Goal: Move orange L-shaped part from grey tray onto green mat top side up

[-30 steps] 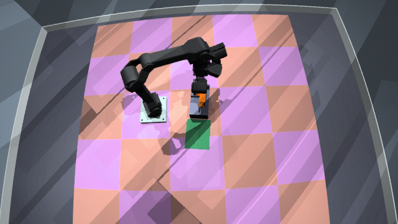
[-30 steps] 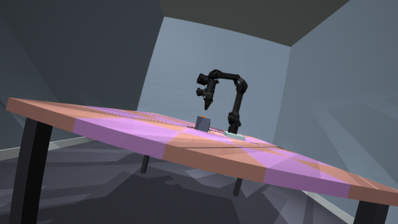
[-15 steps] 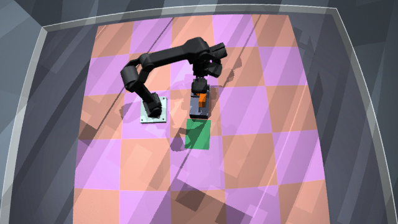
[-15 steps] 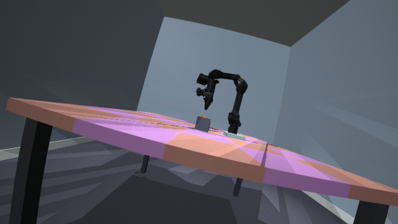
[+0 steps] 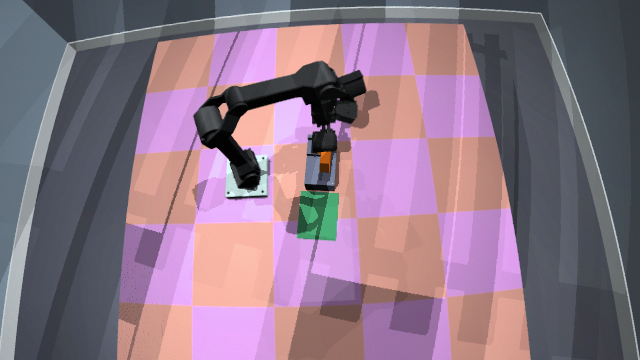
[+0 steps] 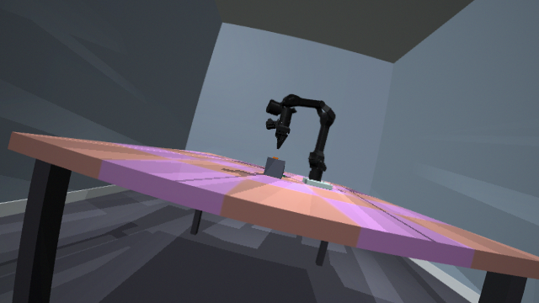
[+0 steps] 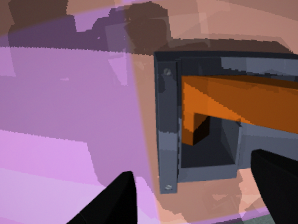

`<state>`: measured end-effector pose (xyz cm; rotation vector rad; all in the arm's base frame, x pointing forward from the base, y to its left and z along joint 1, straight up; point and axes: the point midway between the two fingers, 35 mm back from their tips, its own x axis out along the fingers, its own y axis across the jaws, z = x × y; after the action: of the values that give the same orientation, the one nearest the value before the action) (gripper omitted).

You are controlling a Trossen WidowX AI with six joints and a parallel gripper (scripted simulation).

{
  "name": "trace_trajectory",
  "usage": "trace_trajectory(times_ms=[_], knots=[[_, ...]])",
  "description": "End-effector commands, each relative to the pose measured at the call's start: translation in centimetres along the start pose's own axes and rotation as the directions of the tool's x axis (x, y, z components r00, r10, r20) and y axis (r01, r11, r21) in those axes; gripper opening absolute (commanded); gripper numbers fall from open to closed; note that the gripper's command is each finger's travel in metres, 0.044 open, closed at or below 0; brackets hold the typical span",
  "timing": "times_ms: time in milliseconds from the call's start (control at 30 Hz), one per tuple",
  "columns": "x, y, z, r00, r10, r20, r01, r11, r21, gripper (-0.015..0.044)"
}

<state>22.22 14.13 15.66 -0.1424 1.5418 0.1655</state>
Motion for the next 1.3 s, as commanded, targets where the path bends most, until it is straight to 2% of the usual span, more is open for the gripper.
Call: trace_trajectory(times_ms=[0, 133, 300, 400, 567, 1267], knots=[[0.0, -1.3, 0.1, 1.000, -0.002, -0.001, 0.002, 0.973, -0.230, 0.0280], [-0.1, -3.0, 0.3, 1.000, -0.004, 0.000, 0.003, 0.843, -0.539, 0.0280], [-0.2, -5.1, 0.3, 1.000, -0.007, 0.000, 0.004, 0.549, -0.836, 0.0280], [-0.3, -6.3, 0.2, 1.000, -0.009, 0.000, 0.003, 0.330, -0.944, 0.0280], [-0.3, -7.3, 0.1, 1.000, -0.010, 0.000, 0.001, 0.130, -0.992, 0.0280], [0.6, -7.3, 0.1, 1.000, -0.010, 0.000, 0.001, 0.119, -0.993, 0.0280]])
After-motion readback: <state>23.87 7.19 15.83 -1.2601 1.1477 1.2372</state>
